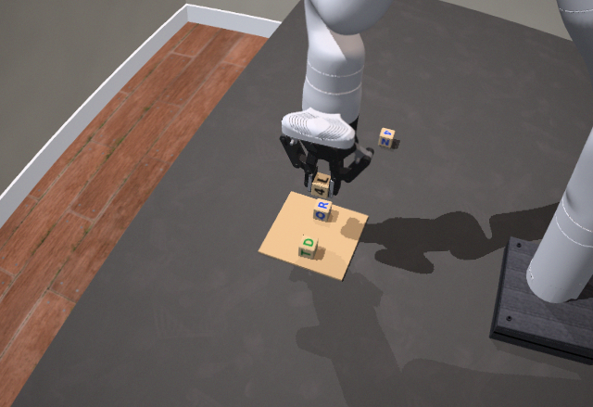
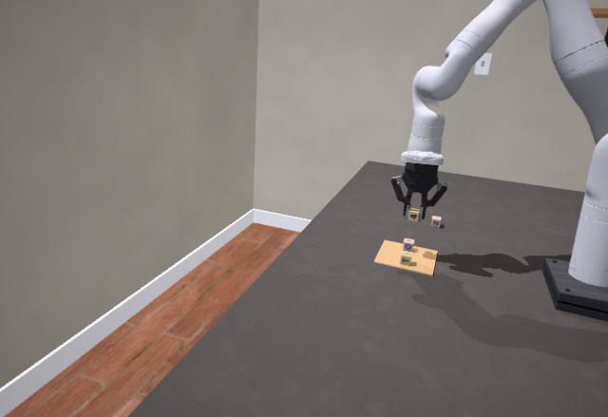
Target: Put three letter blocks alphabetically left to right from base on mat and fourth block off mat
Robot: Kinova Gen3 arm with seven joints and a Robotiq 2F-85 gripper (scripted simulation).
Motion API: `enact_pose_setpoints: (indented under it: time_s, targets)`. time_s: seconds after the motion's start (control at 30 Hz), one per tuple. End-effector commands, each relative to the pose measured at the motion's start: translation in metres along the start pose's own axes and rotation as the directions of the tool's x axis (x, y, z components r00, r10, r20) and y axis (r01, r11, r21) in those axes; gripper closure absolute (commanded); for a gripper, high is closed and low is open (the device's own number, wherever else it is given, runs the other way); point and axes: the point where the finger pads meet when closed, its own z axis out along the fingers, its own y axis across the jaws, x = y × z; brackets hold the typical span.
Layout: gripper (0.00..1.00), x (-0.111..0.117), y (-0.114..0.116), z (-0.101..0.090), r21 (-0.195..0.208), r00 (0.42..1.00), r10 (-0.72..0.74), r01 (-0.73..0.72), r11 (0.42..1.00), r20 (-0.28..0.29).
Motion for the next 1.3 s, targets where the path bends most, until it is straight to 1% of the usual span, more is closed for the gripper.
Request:
enact_pose_setpoints:
  time_s: [0.0,0.63,0.77,0.9,1.03,1.1,1.27]
  targets:
    - [0.79,0.002,0.001,0.0,0.0,1.0,-0.012,0.012,1.0,-0.001]
    - [0.79,0.003,0.002,0.0,-0.001,1.0,-0.031,0.031,1.0,-0.001]
    - [0.79,0.003,0.002,0.002,0.0,1.0,-0.032,0.032,1.0,-0.001]
    - [0.79,0.003,0.002,0.011,0.001,0.999,-0.032,0.032,0.999,-0.001]
    - [0.79,0.003,0.002,0.024,0.001,0.999,-0.032,0.032,0.999,-0.001]
    - [0.79,0.003,0.002,0.024,0.001,0.999,-0.032,0.032,0.999,-0.001]
    - [0.79,0.003,0.002,0.048,0.001,0.999,-0.032,0.032,0.999,-0.001]
